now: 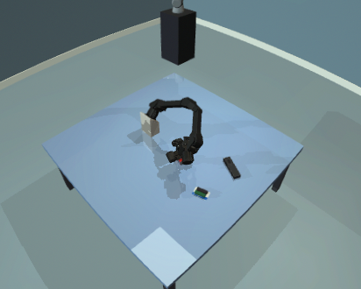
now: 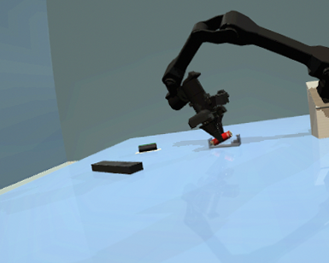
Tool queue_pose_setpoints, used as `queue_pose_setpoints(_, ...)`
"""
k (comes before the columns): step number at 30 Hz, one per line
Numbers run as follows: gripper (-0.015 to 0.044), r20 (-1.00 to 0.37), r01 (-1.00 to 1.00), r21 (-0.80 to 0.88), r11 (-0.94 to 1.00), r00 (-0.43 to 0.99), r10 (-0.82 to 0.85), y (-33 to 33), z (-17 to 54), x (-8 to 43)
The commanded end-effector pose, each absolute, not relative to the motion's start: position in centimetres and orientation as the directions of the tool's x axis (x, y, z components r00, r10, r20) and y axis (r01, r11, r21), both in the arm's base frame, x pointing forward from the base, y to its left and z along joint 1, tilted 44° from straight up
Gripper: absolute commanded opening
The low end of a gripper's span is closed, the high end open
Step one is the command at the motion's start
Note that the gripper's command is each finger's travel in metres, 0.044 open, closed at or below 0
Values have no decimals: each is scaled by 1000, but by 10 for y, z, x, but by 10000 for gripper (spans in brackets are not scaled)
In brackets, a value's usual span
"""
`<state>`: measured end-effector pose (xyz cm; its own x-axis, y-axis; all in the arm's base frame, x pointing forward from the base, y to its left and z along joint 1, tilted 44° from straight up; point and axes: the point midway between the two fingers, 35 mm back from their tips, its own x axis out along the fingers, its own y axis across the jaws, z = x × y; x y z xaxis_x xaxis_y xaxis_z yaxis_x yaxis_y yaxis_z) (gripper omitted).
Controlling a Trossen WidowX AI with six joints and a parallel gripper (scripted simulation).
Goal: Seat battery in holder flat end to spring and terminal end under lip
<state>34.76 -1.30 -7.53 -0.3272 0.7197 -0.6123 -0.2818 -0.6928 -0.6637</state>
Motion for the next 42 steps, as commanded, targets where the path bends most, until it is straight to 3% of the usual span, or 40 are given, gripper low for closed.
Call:
queue_pose_setpoints(1,68,-628,-280,-664,-694,-296,720,-13,-78,351)
queue_pose_setpoints(42,68,-692,-283,-651,-704,-160,704,-9,-81,347)
